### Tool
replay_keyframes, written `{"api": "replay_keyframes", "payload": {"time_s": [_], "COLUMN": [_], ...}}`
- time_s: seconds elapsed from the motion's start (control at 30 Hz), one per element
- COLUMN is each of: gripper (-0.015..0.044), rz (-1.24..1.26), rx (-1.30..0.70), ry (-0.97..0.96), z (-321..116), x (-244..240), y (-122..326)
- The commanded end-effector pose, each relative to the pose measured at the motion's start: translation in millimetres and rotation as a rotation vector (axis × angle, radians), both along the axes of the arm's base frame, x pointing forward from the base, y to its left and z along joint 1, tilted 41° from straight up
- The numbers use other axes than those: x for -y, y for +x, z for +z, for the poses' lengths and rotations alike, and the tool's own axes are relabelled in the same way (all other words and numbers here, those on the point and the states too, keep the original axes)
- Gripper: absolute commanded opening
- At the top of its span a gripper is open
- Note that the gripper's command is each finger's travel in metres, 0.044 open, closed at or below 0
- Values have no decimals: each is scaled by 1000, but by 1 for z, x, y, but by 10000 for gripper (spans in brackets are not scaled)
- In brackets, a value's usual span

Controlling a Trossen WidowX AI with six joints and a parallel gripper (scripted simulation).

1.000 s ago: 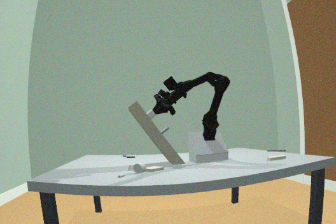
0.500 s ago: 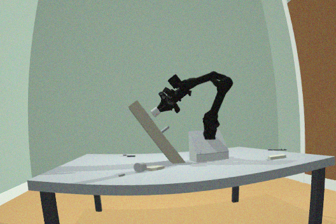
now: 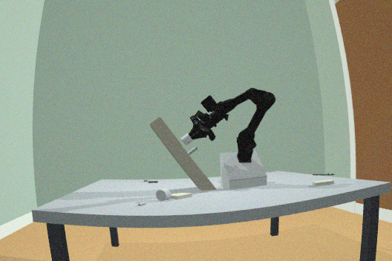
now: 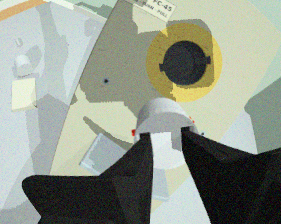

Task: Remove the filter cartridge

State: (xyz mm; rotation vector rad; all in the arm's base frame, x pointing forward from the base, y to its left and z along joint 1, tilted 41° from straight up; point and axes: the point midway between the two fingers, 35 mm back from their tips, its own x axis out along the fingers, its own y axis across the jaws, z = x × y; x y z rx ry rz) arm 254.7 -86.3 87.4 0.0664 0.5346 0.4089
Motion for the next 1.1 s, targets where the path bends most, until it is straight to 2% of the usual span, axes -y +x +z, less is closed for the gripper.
{"api": "replay_keyframes", "payload": {"time_s": [0.0, 0.1, 0.23, 0.27, 0.73, 0.97, 1.07], "gripper": [0, 0, 105, 111, 111, 111, 111], "rz": [4, 4, 1, 1, 4, 4, 4], "rx": [12, 12, -1, -1, 12, 13, 13], "ry": [-7, -7, 1, 1, -7, -8, -8], "z": [-8, -11, -8, -8, -10, 35, 39], "x": [-9, -12, -8, -8, -11, 28, 32], "y": [-8, -11, -7, -7, -10, 26, 30]}}
